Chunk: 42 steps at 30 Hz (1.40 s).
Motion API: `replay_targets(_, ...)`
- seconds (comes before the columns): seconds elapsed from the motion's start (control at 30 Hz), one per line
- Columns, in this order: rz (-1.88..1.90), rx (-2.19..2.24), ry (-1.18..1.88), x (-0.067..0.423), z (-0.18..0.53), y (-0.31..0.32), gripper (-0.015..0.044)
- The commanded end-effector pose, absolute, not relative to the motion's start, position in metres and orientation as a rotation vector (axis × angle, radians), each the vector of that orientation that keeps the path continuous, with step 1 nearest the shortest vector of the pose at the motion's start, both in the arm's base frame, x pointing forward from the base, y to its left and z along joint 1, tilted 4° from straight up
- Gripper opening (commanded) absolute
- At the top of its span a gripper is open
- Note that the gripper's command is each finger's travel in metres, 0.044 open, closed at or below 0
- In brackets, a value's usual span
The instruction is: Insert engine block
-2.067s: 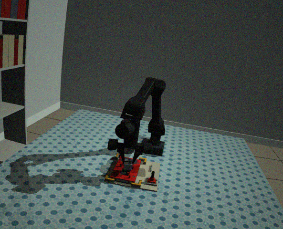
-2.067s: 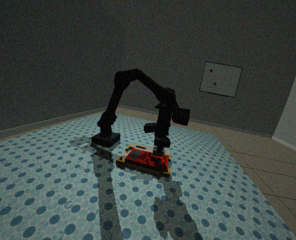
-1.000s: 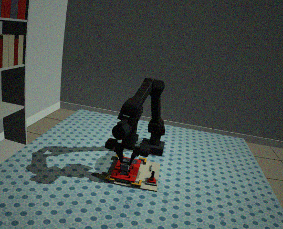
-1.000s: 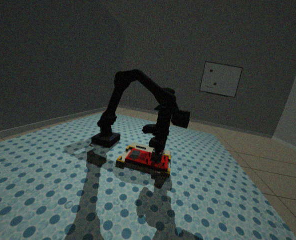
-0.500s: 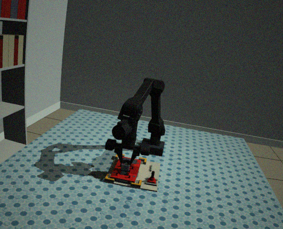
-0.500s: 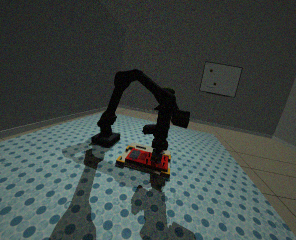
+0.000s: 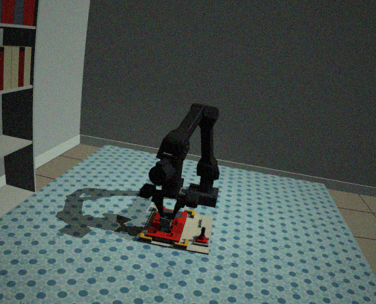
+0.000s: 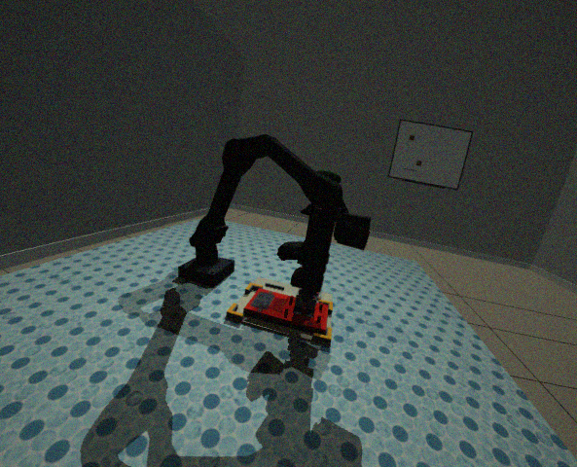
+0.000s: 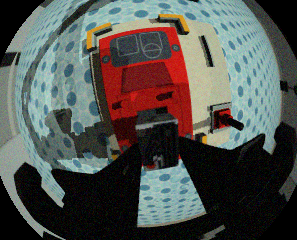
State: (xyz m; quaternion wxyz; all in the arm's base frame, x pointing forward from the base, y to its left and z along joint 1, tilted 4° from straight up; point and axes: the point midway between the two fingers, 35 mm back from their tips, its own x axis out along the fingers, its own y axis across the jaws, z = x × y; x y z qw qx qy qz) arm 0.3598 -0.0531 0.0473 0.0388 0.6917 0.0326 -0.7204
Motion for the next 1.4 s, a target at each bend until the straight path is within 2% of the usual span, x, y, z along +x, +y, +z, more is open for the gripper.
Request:
replay_targets(0.0,-2.231,2.142,0.045,0.36,0.046,-0.054,0.016)
replay_targets(0.43,-2.158,2.07,0.194,0.36,0.043,-0.054,0.016)
replay_targets(1.37,-2.185,2.097,0.141,0.359,0.033,-0.054,0.016)
